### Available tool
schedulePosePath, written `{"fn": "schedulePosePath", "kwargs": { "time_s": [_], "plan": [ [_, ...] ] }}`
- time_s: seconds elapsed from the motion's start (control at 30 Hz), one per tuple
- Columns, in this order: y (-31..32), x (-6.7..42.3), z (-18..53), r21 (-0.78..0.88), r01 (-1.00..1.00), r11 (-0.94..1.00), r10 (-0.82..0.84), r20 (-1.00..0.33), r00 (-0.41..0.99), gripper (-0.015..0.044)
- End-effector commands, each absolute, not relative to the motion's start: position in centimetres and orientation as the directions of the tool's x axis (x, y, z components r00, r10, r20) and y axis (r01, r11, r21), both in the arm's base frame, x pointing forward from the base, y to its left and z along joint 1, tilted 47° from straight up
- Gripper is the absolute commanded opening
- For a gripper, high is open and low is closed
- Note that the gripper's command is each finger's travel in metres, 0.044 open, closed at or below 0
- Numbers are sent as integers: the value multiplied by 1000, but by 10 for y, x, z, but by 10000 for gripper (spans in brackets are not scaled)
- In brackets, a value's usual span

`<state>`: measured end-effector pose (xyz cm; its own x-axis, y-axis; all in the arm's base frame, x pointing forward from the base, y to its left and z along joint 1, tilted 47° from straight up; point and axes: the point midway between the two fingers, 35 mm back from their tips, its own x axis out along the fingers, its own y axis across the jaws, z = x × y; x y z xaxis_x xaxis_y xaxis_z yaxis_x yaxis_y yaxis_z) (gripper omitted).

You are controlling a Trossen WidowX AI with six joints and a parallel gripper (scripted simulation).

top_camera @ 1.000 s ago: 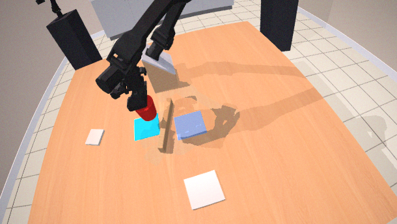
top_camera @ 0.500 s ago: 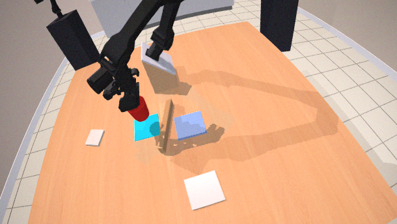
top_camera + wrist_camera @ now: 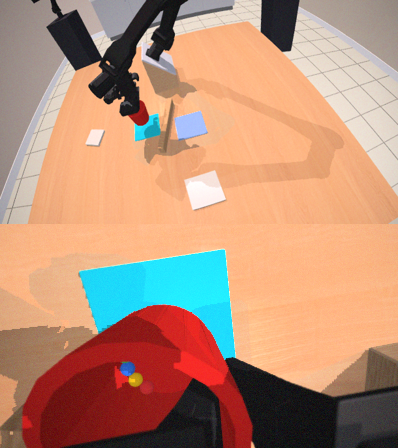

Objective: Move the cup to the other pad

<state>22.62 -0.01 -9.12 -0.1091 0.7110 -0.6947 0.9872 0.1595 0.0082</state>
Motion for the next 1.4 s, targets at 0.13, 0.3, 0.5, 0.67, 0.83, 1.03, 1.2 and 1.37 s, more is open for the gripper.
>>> {"fn": "schedulePosePath", "kwargs": {
  "time_s": [0.13, 0.3, 0.5, 0.67, 0.83, 1.03, 1.2, 1.37],
  "plan": [
    [11, 223, -100, 2, 988, 155, 716, -689, -111, 0],
    [16, 222, -105, 2, 988, 155, 717, -689, -111, 0],
    [22, 220, -111, 2, 988, 155, 717, -688, -111, 0],
    [28, 219, -116, 2, 988, 155, 718, -687, -111, 0],
    [32, 218, -119, 2, 988, 155, 718, -687, -111, 0],
    [29, 221, -118, 7, 987, 160, 714, -692, -111, 0],
    [29, 221, -118, 7, 987, 160, 714, -692, -111, 0],
    [29, 221, -118, 7, 987, 160, 714, -692, -111, 79]
  ]
}}
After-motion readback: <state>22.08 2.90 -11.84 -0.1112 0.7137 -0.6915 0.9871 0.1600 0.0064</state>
